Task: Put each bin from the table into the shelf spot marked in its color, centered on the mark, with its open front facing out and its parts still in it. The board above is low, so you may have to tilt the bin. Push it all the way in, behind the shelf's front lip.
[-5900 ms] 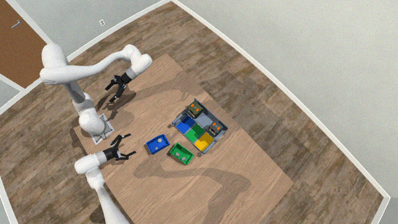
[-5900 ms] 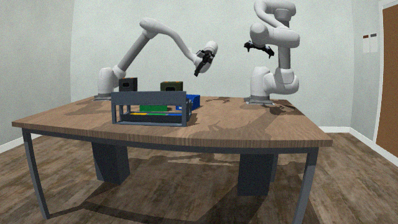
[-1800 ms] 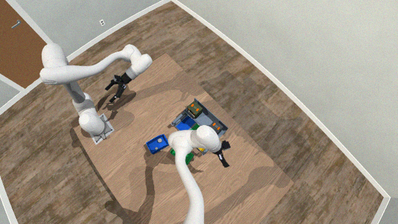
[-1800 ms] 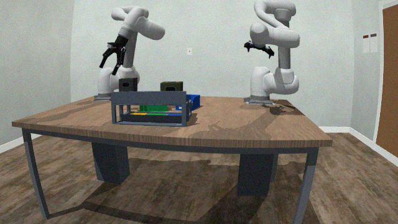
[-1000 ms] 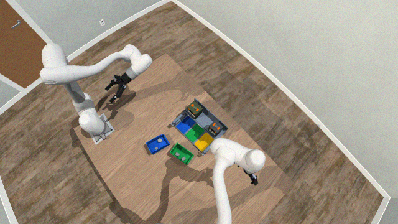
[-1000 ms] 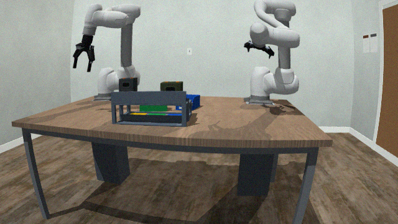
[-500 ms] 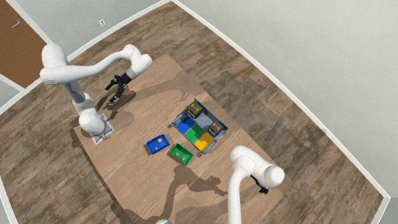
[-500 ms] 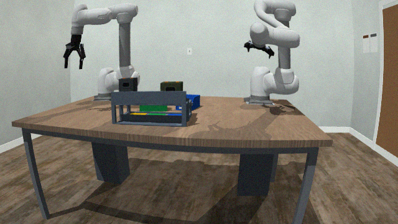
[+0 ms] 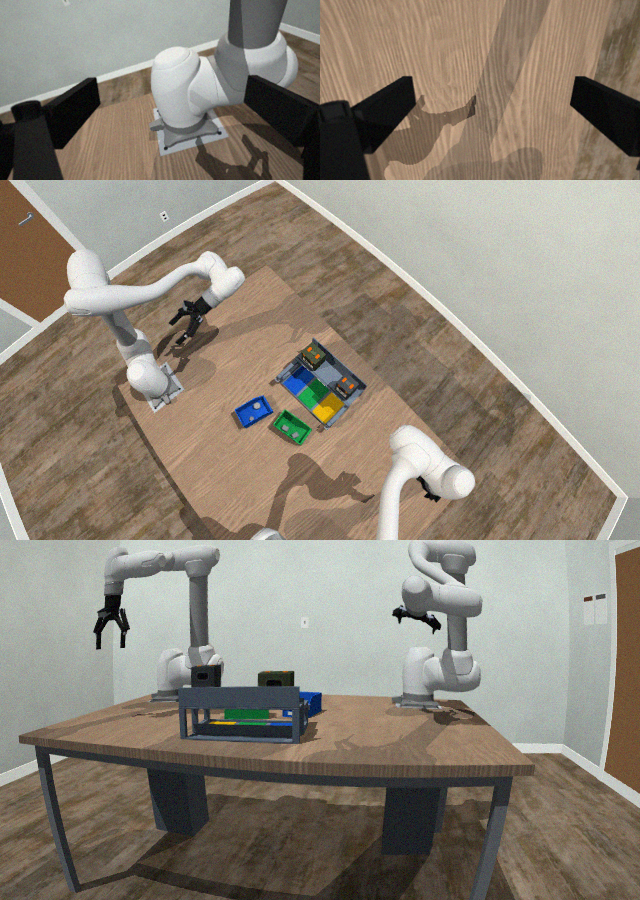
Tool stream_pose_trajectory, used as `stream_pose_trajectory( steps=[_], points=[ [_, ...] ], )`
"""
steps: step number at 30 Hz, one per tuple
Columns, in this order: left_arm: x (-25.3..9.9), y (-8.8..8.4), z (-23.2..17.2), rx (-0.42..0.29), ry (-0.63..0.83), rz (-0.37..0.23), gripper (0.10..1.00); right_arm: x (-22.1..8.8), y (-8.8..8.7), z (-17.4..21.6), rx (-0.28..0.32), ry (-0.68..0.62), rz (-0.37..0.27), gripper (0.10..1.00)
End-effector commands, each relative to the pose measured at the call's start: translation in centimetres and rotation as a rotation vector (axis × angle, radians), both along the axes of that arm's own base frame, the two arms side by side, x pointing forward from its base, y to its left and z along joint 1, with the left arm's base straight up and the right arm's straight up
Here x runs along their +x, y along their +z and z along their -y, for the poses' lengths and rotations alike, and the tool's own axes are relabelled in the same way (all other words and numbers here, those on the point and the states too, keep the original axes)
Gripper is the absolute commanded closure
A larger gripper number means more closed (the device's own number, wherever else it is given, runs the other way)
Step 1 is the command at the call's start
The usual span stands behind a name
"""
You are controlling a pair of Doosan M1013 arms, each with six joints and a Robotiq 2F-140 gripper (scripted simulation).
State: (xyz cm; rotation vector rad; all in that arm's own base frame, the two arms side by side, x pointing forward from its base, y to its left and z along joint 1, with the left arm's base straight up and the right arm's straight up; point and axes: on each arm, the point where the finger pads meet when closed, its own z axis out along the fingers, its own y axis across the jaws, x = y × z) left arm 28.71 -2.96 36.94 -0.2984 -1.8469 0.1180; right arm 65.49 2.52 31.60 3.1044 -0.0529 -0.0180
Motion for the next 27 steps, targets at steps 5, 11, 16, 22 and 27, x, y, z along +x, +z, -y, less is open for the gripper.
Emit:
stream_pose_trajectory(
  steps=[5, 11, 16, 22, 27],
  points=[
    [0.0, 0.0, 0.0, 0.000, 0.000, 0.001, 0.098, -0.2, 0.4, 1.3, 0.020, 0.018, 0.007, 0.098],
    [0.0, 0.0, 0.0, 0.000, 0.000, 0.001, 0.098, -0.3, 0.5, 1.9, 0.028, 0.025, 0.009, 0.098],
    [0.0, 0.0, 0.0, 0.000, 0.000, 0.001, 0.098, -0.4, 0.6, 2.3, 0.034, 0.031, 0.012, 0.098],
    [0.0, 0.0, 0.0, 0.000, 0.000, 0.001, 0.098, -0.5, 0.7, 2.5, 0.037, 0.034, 0.013, 0.098],
    [0.0, 0.0, 0.0, 0.000, 0.000, 0.001, 0.098, -0.5, 0.7, 2.5, 0.037, 0.034, 0.013, 0.098]
  ],
)
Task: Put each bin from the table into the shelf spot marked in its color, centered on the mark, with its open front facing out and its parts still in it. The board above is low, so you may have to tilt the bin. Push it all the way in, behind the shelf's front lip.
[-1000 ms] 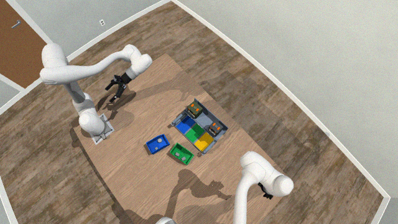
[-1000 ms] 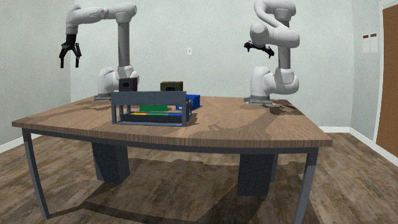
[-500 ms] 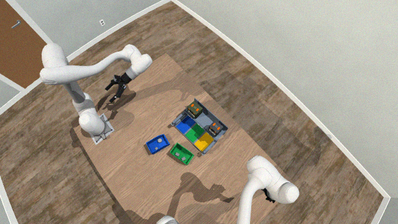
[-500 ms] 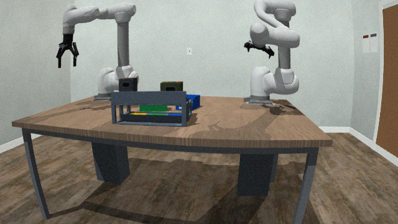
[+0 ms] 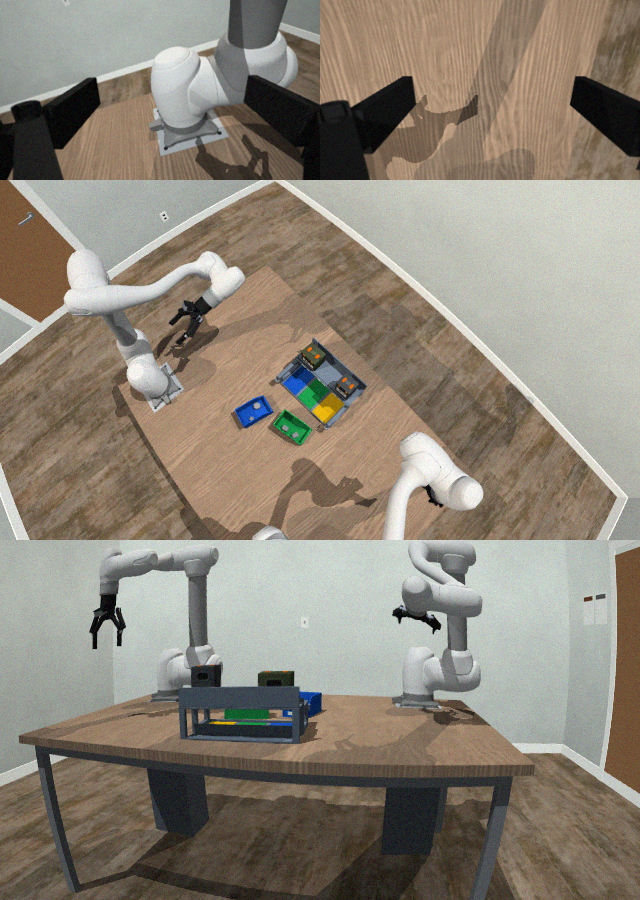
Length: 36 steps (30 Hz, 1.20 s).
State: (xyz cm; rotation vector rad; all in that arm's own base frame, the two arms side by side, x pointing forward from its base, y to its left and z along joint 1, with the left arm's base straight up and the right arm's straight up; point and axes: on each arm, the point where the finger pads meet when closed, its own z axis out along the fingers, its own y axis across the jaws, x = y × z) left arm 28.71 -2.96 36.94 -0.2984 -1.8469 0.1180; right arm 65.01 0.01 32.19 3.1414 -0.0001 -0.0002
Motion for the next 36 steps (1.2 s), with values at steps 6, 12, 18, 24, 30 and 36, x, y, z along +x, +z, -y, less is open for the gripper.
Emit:
stream_pose_trajectory(
  steps=[6, 12, 18, 24, 30, 36],
  points=[
    [0.0, 0.0, 0.0, 0.000, 0.000, 0.001, 0.098, 0.0, 0.1, 0.0, 0.001, 0.000, 0.002, 0.098],
    [0.0, 0.0, 0.0, 0.000, 0.000, 0.001, 0.098, 0.0, 0.1, 0.0, 0.001, 0.000, 0.002, 0.098],
    [0.0, 0.0, 0.0, 0.000, 0.000, 0.001, 0.098, 0.0, 0.1, 0.0, 0.001, 0.000, 0.002, 0.098],
    [1.0, -0.2, 0.5, 0.011, -0.003, 0.019, 0.098, 0.0, 0.1, 0.1, 0.001, -0.002, 0.001, 0.098],
    [7.9, -2.1, 5.0, 0.085, -0.019, 0.156, 0.098, -0.4, -0.4, 1.4, 0.001, -0.022, -0.010, 0.098],
    [11.9, -3.3, 8.2, 0.122, -0.022, 0.239, 0.098, -0.6, -0.6, 2.1, 0.002, -0.032, -0.015, 0.098]
  ],
)
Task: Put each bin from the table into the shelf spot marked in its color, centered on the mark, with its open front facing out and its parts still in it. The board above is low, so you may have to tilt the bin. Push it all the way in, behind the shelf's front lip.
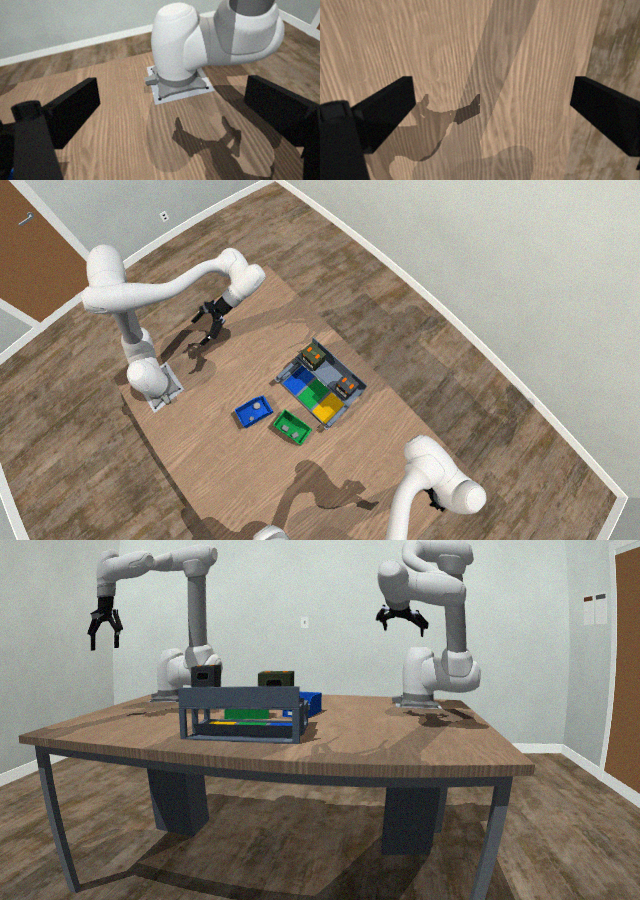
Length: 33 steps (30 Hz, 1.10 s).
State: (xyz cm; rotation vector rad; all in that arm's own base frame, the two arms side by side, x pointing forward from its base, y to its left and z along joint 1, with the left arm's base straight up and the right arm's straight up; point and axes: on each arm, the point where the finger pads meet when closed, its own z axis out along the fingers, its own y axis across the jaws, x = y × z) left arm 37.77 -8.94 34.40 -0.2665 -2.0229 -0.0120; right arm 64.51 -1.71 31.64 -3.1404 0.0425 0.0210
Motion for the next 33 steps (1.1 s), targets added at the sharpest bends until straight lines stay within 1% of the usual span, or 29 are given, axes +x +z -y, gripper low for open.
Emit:
stream_pose_trajectory(
  steps=[1, 2, 4, 5, 6, 9, 10, 12, 13, 15, 16, 18, 19, 20, 23, 24, 25, 28, 29, 30, 32, 33],
  points=[
    [2.9, -0.7, 2.3, 0.026, -0.003, 0.057, 0.098, -0.1, -0.1, 0.3, 0.001, -0.006, -0.002, 0.098],
    [4.1, -1.1, 3.4, 0.037, -0.003, 0.084, 0.098, -0.3, -0.3, 1.1, 0.001, -0.018, -0.008, 0.098],
    [6.0, -1.6, 5.2, 0.051, -0.002, 0.125, 0.098, -0.3, -0.3, 1.1, 0.001, -0.018, -0.008, 0.098],
    [6.3, -1.7, 5.5, 0.053, -0.001, 0.131, 0.098, -0.3, -0.3, 1.1, 0.001, -0.018, -0.008, 0.098],
    [7.8, -2.1, 7.1, 0.064, 0.001, 0.164, 0.098, -0.6, -0.6, 2.1, 0.002, -0.033, -0.016, 0.098],
    [9.8, -2.7, 9.3, 0.077, 0.005, 0.209, 0.098, -0.6, -0.6, 2.1, 0.002, -0.033, -0.016, 0.098],
    [11.1, -3.1, 10.8, 0.084, 0.008, 0.239, 0.098, -1.0, -1.0, 3.1, 0.003, -0.050, -0.025, 0.098],
    [12.5, -3.5, 12.7, 0.092, 0.014, 0.274, 0.098, -1.0, -1.0, 3.1, 0.003, -0.050, -0.025, 0.098],
    [13.2, -3.7, 13.6, 0.095, 0.016, 0.290, 0.098, -1.0, -1.0, 3.1, 0.003, -0.050, -0.025, 0.098],
    [13.2, -3.7, 13.6, 0.095, 0.016, 0.290, 0.098, -1.0, -1.0, 3.1, 0.003, -0.050, -0.025, 0.098],
    [15.3, -4.3, 16.6, 0.104, 0.026, 0.341, 0.098, -1.5, -1.4, 4.4, 0.004, -0.071, -0.035, 0.098],
    [15.8, -4.4, 17.4, 0.106, 0.029, 0.354, 0.098, -1.5, -1.4, 4.4, 0.004, -0.071, -0.035, 0.098],
    [16.4, -4.6, 18.4, 0.108, 0.033, 0.370, 0.098, -1.5, -1.4, 4.4, 0.004, -0.071, -0.035, 0.098],
    [17.3, -4.9, 19.8, 0.110, 0.039, 0.393, 0.098, -2.1, -1.9, 5.7, 0.006, -0.093, -0.046, 0.098],
    [19.1, -5.4, 23.2, 0.113, 0.054, 0.444, 0.098, -2.1, -1.9, 5.7, 0.006, -0.093, -0.046, 0.098],
    [19.2, -5.5, 23.4, 0.113, 0.055, 0.446, 0.098, -2.1, -1.9, 5.7, 0.006, -0.093, -0.046, 0.098],
    [20.3, -5.8, 25.6, 0.114, 0.065, 0.477, 0.098, -2.7, -2.4, 7.2, 0.009, -0.119, -0.059, 0.098],
    [21.6, -6.2, 28.5, 0.113, 0.080, 0.516, 0.098, -2.7, -2.4, 7.2, 0.009, -0.119, -0.059, 0.098],
    [22.3, -6.4, 30.2, 0.112, 0.089, 0.539, 0.098, -3.5, -3.0, 8.8, 0.012, -0.147, -0.073, 0.098],
    [22.7, -6.5, 31.4, 0.111, 0.095, 0.553, 0.098, -3.5, -3.0, 8.8, 0.012, -0.147, -0.073, 0.098],
    [22.7, -6.5, 31.4, 0.111, 0.095, 0.553, 0.098, -3.5, -3.0, 8.8, 0.012, -0.147, -0.073, 0.098],
    [23.4, -6.8, 33.4, 0.108, 0.106, 0.577, 0.098, -3.5, -3.0, 8.8, 0.012, -0.147, -0.073, 0.098]
  ],
)
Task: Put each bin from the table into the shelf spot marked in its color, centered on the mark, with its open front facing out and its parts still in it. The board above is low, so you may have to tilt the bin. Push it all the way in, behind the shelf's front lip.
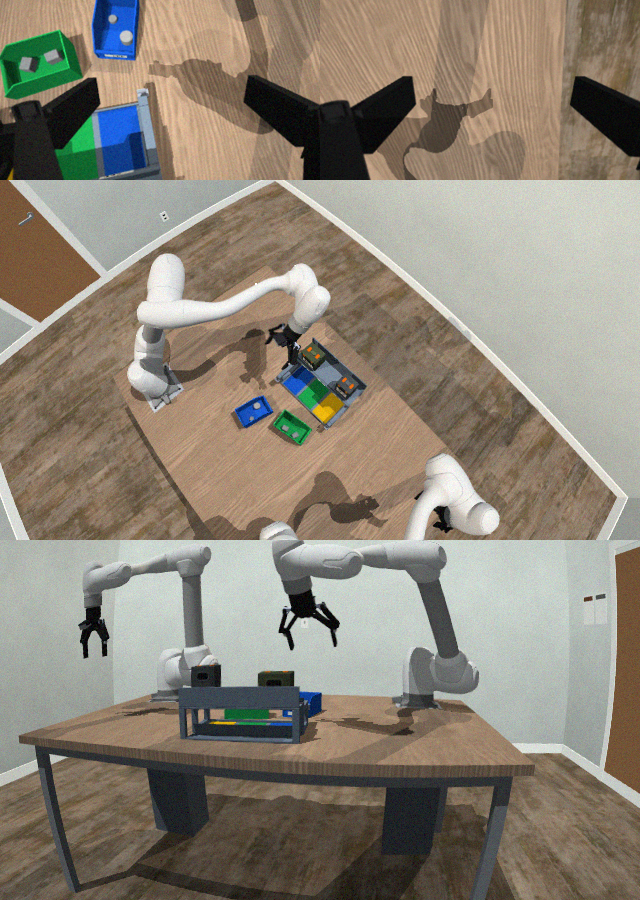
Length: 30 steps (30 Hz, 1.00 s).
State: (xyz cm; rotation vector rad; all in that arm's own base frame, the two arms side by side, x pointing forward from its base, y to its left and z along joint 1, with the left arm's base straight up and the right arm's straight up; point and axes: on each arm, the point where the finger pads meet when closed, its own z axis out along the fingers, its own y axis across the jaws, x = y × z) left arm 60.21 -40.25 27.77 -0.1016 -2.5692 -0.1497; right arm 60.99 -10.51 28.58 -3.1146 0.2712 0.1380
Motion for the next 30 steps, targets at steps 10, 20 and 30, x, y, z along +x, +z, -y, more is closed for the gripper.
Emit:
stream_pose_trajectory(
  steps=[10, 20, 30],
  points=[
    [3.9, -1.1, 13.8, -0.041, 0.065, 0.156, 0.098, -3.1, -1.8, 5.4, 0.014, -0.099, -0.047, 0.098],
    [4.6, -1.4, 19.2, -0.067, 0.094, 0.208, 0.098, -11.1, -5.5, 14.9, 0.058, -0.305, -0.144, 0.098],
    [4.6, -1.4, 19.2, -0.067, 0.094, 0.208, 0.098, -24.9, -9.8, 23.4, 0.167, -0.621, -0.277, 0.098]
  ],
)
